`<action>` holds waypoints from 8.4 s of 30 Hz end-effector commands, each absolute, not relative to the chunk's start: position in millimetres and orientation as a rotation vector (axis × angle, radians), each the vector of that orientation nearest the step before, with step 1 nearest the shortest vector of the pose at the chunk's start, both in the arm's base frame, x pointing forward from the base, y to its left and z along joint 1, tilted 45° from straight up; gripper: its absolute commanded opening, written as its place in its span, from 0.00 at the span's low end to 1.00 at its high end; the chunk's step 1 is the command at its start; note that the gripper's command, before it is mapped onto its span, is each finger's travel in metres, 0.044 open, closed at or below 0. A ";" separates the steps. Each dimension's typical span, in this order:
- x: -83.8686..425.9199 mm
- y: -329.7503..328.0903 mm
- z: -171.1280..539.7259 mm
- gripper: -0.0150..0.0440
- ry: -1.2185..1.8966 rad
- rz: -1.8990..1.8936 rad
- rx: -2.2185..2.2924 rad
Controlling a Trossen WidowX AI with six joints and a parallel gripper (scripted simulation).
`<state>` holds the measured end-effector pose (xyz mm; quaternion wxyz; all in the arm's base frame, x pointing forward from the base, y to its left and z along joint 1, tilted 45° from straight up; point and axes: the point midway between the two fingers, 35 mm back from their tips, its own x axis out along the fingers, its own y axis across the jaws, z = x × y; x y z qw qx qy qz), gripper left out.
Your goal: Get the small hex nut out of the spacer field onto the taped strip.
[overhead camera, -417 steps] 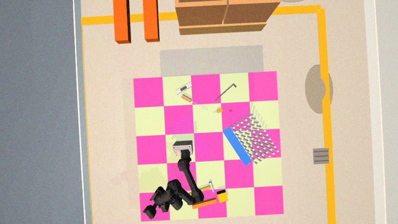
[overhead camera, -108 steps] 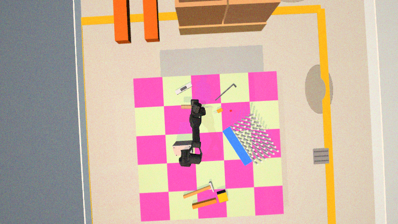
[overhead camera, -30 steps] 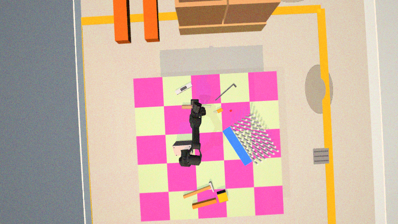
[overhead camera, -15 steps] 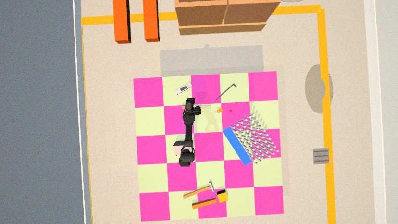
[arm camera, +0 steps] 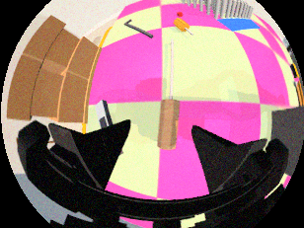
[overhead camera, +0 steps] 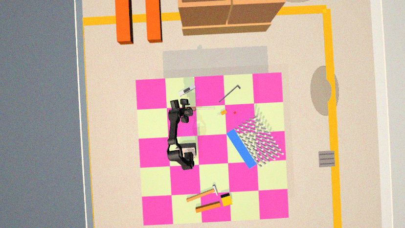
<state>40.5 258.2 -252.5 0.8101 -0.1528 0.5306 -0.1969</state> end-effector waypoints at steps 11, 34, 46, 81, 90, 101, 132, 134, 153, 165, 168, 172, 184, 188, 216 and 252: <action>40.2 257.0 -253.4 0.73 1.126 -0.422 -0.327; 36.6 232.6 -281.7 0.73 1.126 -0.422 -0.327; 35.3 219.0 -295.8 0.73 1.127 -0.422 -0.328; 42.4 292.0 -232.5 0.25 1.125 -0.418 -0.328; 49.5 327.6 -180.0 0.25 1.122 -0.418 -0.329; 96.0 333.8 -144.2 0.25 1.222 -0.388 -0.359; 252.4 261.5 -28.8 0.25 1.432 -0.229 -0.395; 261.7 253.2 -20.5 0.25 1.439 -0.214 -0.397; 327.5 153.5 58.1 0.25 1.439 -0.139 -0.377; 341.2 79.4 103.6 0.25 1.430 -0.064 -0.431; 340.7 60.8 114.6 0.25 1.424 -0.048 -0.444; 337.9 36.2 128.7 0.25 1.415 -0.029 -0.463; 320.2 -32.5 166.6 0.25 1.395 0.010 -0.560; 311.1 -53.8 178.2 0.25 1.393 0.019 -0.601; 297.8 -165.9 94.0 0.25 1.393 0.024 -0.636; 309.0 -177.7 71.9 0.25 1.389 0.020 -0.639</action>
